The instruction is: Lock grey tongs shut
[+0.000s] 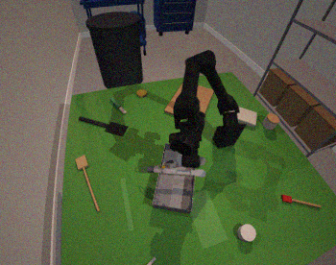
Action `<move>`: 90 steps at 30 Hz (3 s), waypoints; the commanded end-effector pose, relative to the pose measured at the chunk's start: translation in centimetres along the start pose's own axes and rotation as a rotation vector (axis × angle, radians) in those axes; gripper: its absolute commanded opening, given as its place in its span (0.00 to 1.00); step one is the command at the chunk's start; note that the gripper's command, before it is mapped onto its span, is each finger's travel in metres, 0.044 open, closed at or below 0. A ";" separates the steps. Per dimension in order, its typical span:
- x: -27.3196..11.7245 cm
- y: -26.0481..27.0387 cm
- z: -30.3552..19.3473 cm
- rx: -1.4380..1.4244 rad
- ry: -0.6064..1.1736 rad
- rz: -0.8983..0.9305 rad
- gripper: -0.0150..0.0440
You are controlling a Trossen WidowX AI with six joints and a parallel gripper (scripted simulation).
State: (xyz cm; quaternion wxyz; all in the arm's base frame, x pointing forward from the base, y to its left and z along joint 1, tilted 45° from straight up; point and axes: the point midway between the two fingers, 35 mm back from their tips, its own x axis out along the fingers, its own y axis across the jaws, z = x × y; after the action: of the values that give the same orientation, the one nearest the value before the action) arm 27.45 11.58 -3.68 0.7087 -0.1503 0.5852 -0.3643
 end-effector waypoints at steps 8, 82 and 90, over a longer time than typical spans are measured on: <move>2.1 -0.2 -0.1 -0.007 0.002 -0.011 0.00; 4.9 7.4 -0.1 -0.004 0.000 -0.007 0.00; 4.9 8.0 -0.2 -0.004 0.000 -0.007 0.00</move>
State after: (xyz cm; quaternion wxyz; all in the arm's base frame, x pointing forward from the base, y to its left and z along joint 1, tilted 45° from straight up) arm 30.06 13.47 -12.24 0.7064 -0.1570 0.5854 -0.3656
